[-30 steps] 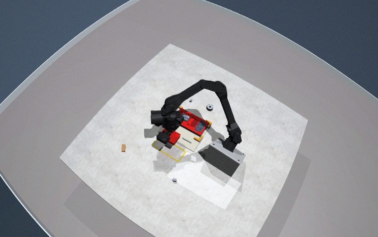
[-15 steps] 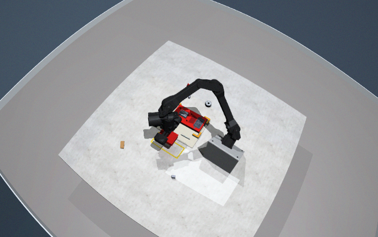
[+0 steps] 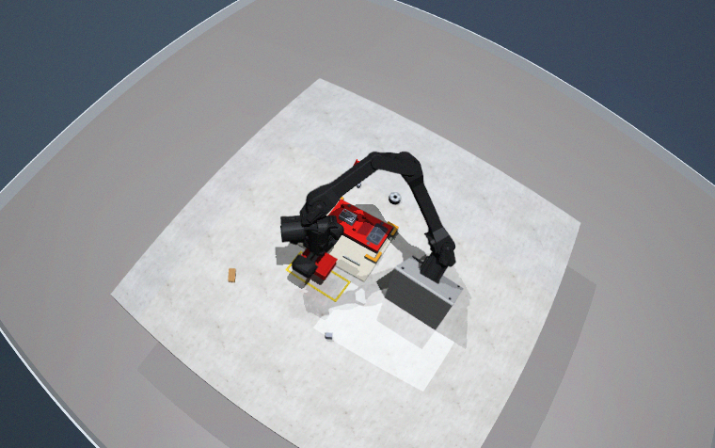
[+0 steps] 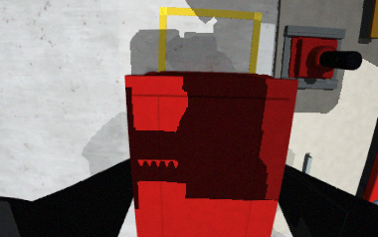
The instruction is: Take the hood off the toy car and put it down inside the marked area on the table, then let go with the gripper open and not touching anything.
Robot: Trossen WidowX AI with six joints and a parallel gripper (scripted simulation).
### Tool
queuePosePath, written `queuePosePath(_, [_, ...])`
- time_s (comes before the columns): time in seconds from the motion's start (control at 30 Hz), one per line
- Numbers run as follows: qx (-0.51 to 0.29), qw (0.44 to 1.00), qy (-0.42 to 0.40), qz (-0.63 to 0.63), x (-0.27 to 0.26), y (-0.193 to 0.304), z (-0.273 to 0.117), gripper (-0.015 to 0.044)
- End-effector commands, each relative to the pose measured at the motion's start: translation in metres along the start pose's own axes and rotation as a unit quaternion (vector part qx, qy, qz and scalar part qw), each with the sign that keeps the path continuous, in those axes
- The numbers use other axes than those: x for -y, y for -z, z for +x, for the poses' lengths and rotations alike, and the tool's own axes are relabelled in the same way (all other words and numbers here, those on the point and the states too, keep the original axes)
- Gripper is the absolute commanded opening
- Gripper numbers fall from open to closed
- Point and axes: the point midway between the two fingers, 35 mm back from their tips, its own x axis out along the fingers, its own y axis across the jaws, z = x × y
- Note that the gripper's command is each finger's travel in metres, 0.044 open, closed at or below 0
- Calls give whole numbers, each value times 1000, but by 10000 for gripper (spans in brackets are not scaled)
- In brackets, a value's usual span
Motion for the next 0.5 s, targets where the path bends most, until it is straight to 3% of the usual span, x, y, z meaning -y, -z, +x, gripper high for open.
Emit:
queuePosePath(0.0, [1, 1000, 2, -3, 1, 0, 4, 0])
queuePosePath(0.47, [1, 1000, 2, -3, 0, 0, 16, 0])
